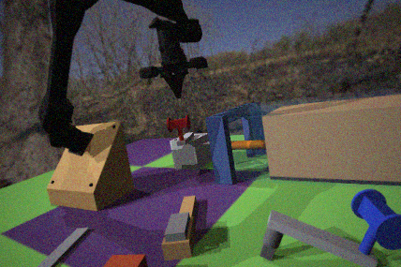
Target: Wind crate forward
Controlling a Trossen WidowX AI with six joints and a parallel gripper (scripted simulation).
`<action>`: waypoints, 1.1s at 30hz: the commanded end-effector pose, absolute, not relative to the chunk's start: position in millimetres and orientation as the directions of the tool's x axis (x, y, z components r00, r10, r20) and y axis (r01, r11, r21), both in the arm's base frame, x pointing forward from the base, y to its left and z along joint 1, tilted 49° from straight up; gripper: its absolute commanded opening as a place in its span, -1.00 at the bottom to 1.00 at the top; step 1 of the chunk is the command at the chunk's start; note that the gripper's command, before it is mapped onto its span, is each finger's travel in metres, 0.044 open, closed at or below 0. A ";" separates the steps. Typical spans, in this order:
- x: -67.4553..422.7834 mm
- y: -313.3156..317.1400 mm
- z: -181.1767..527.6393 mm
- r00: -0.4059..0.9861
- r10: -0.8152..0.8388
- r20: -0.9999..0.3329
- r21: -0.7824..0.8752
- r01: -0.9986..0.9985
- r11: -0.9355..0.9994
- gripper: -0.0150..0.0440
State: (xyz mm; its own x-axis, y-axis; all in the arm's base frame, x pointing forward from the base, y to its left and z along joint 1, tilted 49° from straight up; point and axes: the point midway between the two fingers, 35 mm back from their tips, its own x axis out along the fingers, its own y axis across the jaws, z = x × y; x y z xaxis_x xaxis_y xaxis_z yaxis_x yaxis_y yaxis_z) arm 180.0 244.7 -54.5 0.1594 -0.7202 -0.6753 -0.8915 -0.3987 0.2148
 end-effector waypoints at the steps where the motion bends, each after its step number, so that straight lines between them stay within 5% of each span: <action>1: 179.4 245.0 -54.5 0.154 -0.720 -0.677 0.217 -0.892 -0.395 -0.49; 16: 179.4 245.0 -54.5 0.154 -0.720 -0.677 0.217 -0.892 -0.395 -0.49; 22: 186.5 236.5 -52.5 0.277 -0.647 -0.711 -0.220 -0.961 -0.170 0.04; 27: 192.2 224.9 -47.5 0.405 -0.558 -0.724 -0.592 -0.780 0.202 0.49; 33: 195.6 212.1 -40.7 0.512 -0.480 -0.713 -0.698 -0.449 0.558 1.00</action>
